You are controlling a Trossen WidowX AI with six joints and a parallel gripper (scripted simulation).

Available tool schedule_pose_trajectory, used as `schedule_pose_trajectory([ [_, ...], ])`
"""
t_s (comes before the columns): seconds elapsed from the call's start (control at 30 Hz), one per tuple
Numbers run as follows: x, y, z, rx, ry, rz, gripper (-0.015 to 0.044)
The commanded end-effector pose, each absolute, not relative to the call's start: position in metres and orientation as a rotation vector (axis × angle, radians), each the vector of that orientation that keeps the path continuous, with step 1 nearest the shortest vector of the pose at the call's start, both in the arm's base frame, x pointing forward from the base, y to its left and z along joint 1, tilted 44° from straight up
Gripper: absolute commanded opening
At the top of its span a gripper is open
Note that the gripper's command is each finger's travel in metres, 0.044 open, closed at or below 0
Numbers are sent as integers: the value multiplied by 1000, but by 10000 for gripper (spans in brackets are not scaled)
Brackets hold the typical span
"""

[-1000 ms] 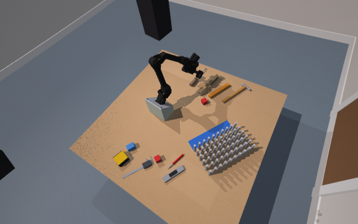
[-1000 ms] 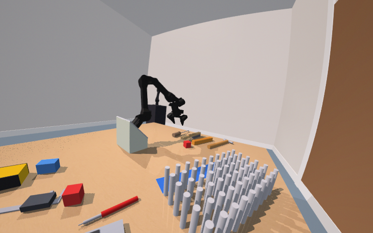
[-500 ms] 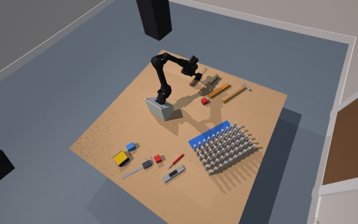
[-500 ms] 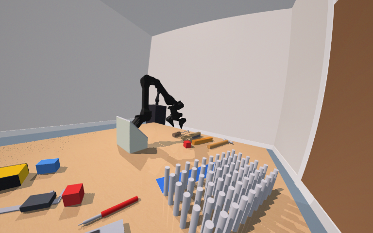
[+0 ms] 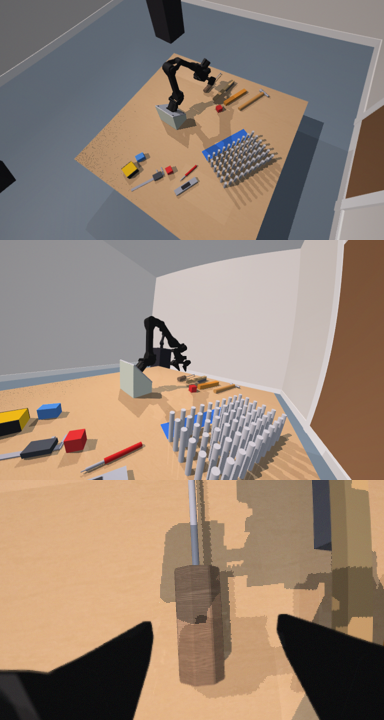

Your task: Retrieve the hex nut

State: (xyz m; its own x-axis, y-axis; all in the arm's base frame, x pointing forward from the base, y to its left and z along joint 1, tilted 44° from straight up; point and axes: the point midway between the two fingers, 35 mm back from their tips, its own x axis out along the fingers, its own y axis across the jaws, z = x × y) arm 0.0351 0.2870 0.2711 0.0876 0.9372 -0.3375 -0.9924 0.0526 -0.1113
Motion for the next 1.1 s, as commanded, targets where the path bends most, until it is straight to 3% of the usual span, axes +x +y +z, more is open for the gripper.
schedule_pose_trajectory([
  [0.0,35,287,270,-350,195,1476,280],
  [1.07,36,316,245,-350,196,1476,280],
])
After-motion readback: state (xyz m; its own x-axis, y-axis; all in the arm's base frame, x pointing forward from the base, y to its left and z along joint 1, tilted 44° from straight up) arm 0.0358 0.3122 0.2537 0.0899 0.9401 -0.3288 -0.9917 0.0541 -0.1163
